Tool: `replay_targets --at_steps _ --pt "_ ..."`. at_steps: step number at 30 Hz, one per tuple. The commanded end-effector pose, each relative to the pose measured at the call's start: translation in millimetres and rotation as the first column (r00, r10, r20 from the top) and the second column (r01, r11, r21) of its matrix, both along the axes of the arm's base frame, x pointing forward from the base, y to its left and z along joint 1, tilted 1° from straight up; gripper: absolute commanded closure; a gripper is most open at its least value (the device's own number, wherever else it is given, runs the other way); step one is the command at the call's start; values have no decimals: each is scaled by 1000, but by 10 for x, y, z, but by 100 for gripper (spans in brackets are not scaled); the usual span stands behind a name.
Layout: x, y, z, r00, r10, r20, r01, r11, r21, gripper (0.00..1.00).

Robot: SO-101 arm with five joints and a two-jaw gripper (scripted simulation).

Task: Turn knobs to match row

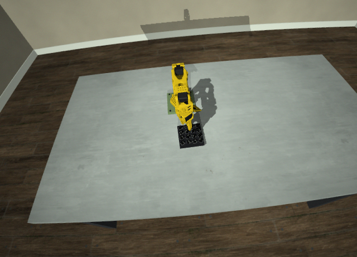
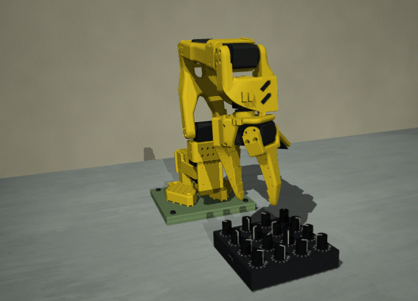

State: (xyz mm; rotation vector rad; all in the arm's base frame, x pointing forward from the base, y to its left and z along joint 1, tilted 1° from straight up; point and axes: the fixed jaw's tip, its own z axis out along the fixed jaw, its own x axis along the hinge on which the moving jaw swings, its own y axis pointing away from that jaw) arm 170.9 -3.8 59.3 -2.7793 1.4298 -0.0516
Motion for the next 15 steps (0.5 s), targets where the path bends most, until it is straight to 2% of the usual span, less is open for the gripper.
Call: replay_targets --at_steps 1,9,11,15 --pt "-56 -36 -51 987 153 -47 -153 988 3 77" --pt "-36 -75 -51 892 449 -46 -449 894 6 80" --pt "-36 -75 -51 892 449 -46 -449 894 6 80" --pt "-26 -91 -51 816 577 -45 -577 817 8 81"
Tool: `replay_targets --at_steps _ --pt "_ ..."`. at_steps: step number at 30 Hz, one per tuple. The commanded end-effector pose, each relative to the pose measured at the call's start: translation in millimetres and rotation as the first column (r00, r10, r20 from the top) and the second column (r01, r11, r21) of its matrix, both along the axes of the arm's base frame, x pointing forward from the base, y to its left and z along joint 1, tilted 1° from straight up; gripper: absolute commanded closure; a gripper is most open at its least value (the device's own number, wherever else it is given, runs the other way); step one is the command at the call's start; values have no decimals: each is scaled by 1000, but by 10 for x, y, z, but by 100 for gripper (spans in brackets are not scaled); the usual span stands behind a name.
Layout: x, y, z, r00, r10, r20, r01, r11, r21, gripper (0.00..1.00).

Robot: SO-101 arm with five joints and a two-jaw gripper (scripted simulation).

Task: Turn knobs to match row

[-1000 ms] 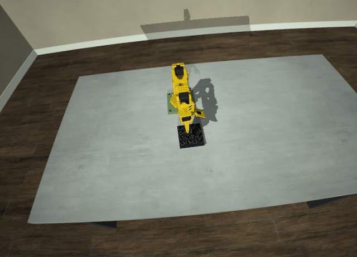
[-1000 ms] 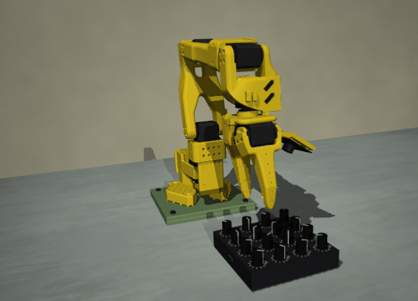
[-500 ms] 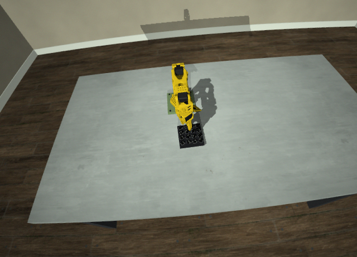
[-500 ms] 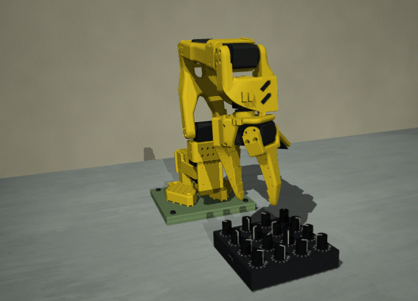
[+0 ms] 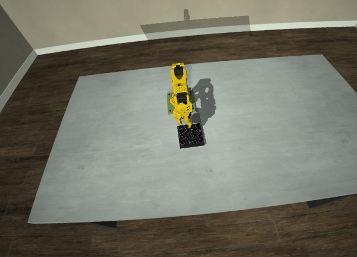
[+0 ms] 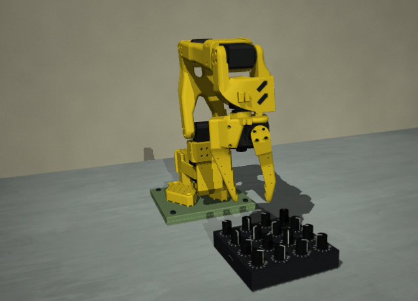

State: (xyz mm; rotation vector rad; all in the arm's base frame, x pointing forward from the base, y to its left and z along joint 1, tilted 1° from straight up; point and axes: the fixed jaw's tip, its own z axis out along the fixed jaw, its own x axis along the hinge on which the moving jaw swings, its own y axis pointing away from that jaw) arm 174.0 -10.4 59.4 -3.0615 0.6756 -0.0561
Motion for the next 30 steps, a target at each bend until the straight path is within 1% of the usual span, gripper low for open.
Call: replay_targets --at_steps 1,6,11,13,20,28,30 --pt "-54 -29 -52 990 136 -47 -136 991 4 81" --pt "-41 -45 -52 950 308 -47 -308 951 6 83" --pt "-28 -58 -52 887 460 -46 -461 888 7 84" --pt "-28 -58 -52 887 460 -46 -461 888 7 84" --pt "-13 -71 -52 772 635 -44 -635 773 9 86" --pt "1 -81 -53 628 777 -43 -777 629 11 87" --pt "1 -81 -53 628 777 -43 -777 629 11 87"
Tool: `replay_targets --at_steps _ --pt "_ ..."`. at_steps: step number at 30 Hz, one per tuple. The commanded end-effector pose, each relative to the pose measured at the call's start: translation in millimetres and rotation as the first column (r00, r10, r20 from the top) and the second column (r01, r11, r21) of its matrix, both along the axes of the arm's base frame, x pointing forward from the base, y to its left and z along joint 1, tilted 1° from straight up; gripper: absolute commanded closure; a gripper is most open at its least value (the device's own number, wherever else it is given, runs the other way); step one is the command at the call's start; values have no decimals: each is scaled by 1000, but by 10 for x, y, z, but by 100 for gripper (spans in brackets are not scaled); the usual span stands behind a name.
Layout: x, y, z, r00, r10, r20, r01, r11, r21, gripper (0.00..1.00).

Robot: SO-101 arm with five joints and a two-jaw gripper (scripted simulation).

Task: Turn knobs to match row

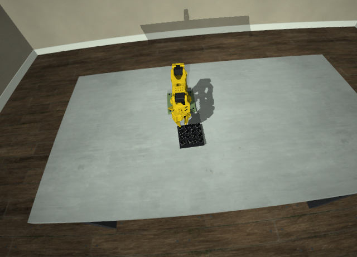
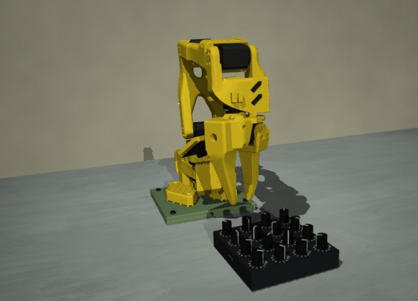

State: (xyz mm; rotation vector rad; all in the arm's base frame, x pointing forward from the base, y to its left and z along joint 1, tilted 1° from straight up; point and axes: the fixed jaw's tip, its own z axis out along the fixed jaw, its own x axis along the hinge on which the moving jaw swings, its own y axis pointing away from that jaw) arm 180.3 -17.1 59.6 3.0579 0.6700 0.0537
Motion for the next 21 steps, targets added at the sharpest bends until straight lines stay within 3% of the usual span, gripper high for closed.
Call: replay_targets --at_steps 1,21 --pt "-61 -15 -55 998 47 -47 -47 999 4 87" --pt "-44 -24 -55 944 326 -46 -326 945 8 90"
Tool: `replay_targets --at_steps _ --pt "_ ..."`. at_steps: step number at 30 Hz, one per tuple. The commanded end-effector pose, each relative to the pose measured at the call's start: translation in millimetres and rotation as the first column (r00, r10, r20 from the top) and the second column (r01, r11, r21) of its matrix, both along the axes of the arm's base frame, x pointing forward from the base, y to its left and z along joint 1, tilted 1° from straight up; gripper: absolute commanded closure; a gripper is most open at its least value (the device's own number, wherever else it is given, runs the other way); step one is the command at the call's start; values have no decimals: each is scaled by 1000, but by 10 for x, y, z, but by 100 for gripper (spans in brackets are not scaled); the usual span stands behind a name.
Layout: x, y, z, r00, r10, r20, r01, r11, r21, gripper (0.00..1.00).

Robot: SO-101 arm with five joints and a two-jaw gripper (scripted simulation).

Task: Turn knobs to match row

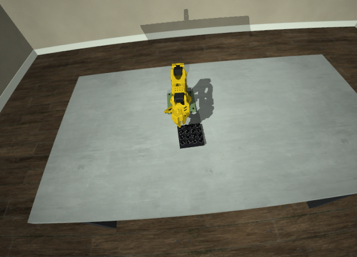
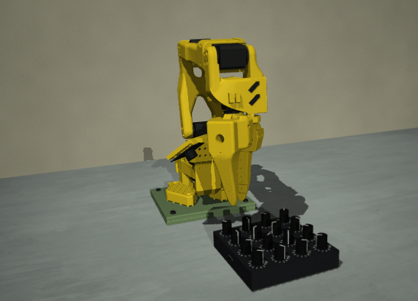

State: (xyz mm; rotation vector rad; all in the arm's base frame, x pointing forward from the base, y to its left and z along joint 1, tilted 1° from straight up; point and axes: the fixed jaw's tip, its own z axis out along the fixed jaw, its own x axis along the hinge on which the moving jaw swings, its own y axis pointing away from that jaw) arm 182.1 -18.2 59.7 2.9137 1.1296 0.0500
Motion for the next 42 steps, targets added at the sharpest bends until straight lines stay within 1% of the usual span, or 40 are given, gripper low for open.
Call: replay_targets --at_steps 1,11,33,37,42 --pt "-62 -13 -56 998 33 -47 -33 999 5 90" --pt "-59 -14 -56 994 97 -47 -97 995 6 90" --pt "-55 -15 -55 992 116 -47 -116 993 6 90" --pt "-22 -18 -51 992 116 -47 -116 993 6 90" --pt "73 -26 -42 992 116 -47 -116 993 6 90"
